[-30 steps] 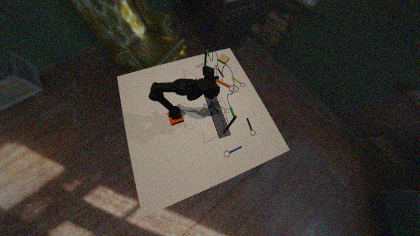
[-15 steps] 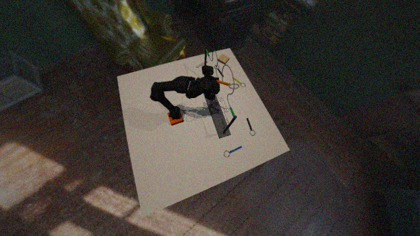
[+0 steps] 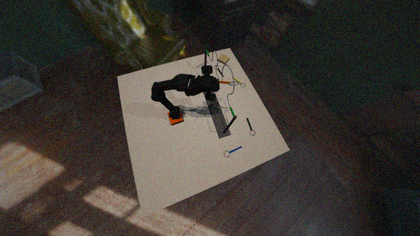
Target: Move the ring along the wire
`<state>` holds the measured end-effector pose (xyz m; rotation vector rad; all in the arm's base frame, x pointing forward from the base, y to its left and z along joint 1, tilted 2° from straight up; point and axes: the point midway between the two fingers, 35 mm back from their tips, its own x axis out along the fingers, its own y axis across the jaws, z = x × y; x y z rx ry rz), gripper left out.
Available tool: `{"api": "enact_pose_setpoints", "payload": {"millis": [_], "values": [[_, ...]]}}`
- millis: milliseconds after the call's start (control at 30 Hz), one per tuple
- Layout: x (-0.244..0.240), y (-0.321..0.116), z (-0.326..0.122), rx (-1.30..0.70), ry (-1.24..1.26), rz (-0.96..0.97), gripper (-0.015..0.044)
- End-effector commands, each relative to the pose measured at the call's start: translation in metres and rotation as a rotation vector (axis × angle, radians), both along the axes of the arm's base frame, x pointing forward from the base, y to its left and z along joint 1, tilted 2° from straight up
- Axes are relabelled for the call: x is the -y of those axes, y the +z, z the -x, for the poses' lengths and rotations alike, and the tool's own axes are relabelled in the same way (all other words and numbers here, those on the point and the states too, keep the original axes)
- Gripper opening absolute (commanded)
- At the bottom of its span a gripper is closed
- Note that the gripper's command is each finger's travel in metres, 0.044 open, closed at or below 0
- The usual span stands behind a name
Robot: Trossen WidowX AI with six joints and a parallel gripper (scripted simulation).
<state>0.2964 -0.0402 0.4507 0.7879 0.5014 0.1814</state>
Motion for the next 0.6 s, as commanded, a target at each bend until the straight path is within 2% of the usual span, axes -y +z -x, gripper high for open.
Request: {"api": "enact_pose_setpoints", "payload": {"millis": [0, 567], "values": [[0.0014, 0.0002, 0.0004, 0.003, -0.004, 0.062, -0.0150], [0.0066, -0.0039, 0.0004, -0.003, -0.016, 0.282, -0.0150]]}}
